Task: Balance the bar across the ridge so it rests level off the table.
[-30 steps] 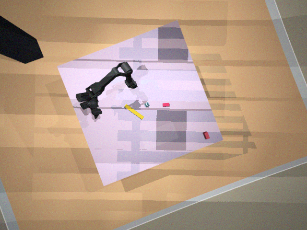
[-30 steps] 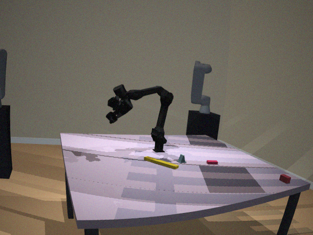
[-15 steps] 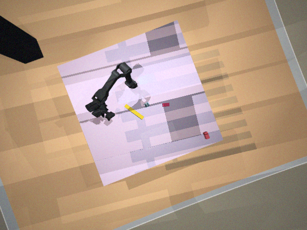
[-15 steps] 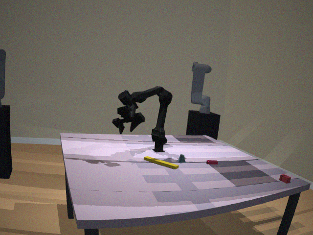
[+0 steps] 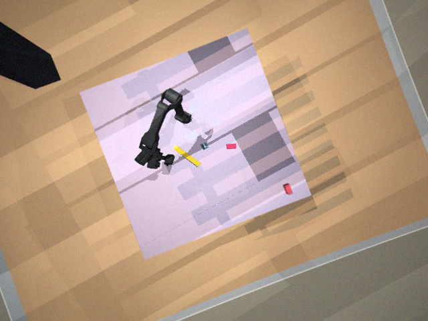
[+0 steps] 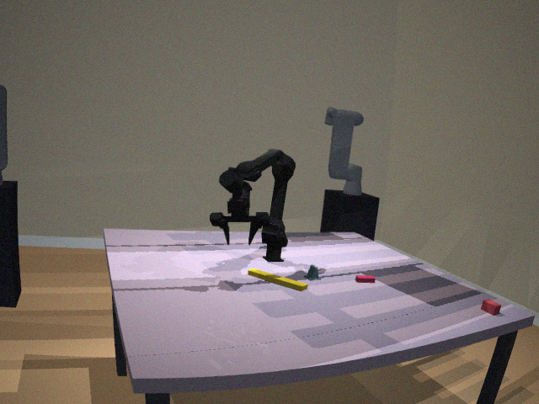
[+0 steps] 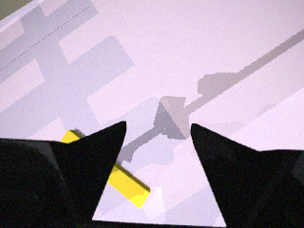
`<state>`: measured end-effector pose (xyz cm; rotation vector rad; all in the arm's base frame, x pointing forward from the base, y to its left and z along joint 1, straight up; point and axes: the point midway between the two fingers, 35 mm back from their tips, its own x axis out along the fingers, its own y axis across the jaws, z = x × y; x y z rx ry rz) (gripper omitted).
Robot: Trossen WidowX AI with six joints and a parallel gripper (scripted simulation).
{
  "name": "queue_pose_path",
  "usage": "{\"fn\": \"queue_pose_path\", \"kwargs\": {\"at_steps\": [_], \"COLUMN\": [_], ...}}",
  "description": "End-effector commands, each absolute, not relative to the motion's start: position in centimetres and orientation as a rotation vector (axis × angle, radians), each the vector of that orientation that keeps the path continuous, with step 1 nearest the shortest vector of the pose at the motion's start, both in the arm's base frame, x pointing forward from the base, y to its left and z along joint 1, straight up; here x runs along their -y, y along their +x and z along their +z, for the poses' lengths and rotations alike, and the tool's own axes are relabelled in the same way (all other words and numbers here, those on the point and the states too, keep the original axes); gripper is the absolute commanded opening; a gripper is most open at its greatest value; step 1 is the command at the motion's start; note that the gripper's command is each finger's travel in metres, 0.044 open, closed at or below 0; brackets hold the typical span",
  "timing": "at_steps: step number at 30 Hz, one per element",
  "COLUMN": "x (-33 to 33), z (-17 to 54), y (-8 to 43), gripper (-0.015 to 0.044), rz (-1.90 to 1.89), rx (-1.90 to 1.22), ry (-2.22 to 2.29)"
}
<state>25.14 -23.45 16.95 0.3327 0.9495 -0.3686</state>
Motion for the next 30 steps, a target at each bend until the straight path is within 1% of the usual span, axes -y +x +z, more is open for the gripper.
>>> {"fn": "queue_pose_path", "kwargs": {"at_steps": [1, 19, 27, 30], "x": [21.5, 13.8, 10.9, 10.7], "z": [15.8, 12.5, 11.7, 11.7], "y": [25.5, 24.8, 23.7, 23.6], "gripper": [0.0315, 0.0315, 0.0315, 0.0315], "rz": [-0.280, 0.180, 0.418, 0.439], "rx": [-1.050, -1.387, -1.498, -1.506], "ry": [0.233, -0.227, -0.444, -0.463]}}
